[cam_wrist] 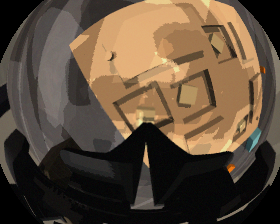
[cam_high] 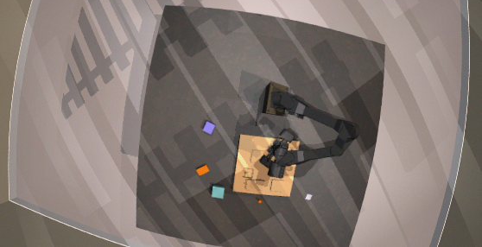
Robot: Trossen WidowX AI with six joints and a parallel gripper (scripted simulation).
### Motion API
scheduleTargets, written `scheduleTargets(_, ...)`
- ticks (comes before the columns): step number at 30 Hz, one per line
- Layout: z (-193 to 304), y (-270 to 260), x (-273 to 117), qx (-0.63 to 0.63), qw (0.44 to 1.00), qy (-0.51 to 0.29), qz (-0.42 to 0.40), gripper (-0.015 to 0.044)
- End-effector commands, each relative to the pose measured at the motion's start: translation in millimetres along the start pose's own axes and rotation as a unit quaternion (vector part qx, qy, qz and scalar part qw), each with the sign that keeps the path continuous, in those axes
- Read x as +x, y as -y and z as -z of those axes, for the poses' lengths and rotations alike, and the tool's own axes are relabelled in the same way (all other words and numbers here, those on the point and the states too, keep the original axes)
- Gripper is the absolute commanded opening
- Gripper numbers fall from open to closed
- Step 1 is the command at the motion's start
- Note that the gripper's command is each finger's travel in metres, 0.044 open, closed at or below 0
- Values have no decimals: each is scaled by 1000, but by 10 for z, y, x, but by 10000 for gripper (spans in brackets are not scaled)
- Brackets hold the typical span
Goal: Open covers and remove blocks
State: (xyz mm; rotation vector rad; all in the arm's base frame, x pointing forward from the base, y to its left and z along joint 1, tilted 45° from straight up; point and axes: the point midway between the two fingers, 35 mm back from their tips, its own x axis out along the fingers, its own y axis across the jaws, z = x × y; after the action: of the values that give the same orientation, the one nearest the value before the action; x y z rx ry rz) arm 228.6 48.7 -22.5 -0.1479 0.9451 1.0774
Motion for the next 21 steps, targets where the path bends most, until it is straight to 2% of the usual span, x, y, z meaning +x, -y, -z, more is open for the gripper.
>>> scheduleTargets(1, 0, -11, 39, 3, 1000, 3, -1, 0)
scheduleTargets(21, -22, -19, 158, 3, 1000, 3, -1, 0)
